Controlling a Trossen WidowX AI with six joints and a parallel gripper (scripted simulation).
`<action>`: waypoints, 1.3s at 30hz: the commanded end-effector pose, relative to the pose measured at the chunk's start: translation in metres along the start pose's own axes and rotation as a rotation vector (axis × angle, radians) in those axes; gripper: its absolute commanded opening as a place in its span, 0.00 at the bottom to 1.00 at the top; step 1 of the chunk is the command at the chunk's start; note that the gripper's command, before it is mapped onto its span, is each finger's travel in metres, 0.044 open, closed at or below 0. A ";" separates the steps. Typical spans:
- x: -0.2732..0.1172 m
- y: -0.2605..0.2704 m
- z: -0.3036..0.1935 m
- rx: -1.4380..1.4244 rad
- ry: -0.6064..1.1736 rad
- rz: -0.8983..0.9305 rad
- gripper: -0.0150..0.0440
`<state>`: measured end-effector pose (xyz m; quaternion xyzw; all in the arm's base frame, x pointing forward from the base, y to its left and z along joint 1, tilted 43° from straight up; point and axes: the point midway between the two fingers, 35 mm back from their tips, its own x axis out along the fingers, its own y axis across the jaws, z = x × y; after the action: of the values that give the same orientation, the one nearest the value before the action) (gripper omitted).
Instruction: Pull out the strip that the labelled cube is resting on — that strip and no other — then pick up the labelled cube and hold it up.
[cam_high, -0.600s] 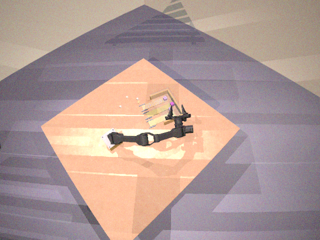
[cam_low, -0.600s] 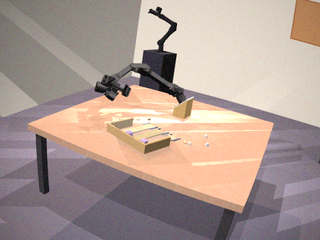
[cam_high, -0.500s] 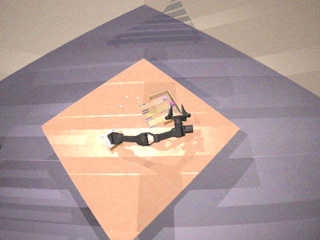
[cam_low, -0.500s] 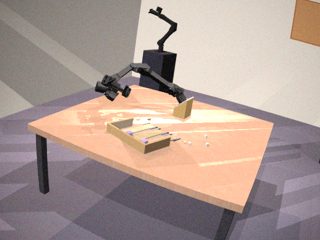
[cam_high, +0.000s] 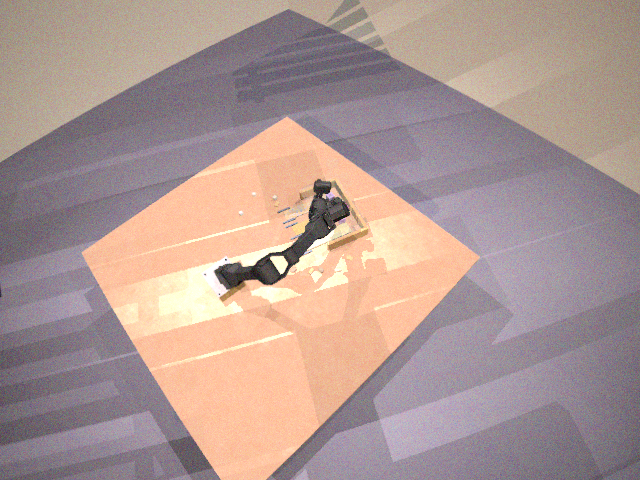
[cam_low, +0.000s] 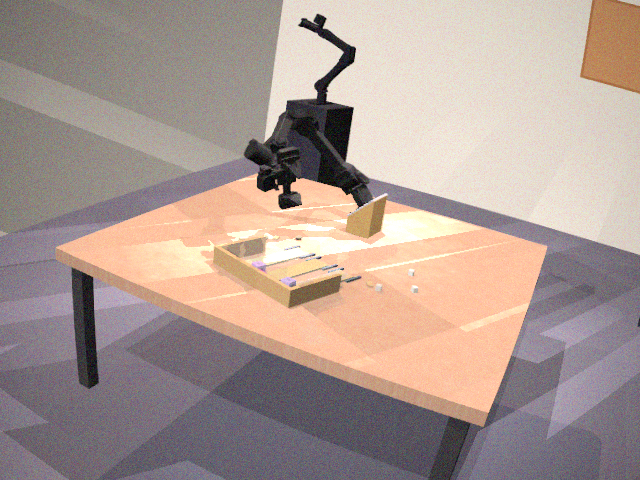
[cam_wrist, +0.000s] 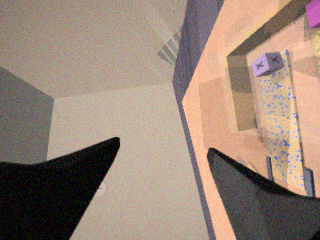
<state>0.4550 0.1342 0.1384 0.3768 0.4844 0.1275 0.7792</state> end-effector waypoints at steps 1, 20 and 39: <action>0.014 -0.017 -0.047 -0.395 -0.152 -0.248 0.93; -0.050 -0.071 -0.143 -1.269 -0.460 -0.940 0.93; -0.031 -0.067 -0.137 -1.216 -0.399 -0.957 0.75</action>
<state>0.3003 0.1250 0.0814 -0.3597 0.2698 -0.0461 0.8920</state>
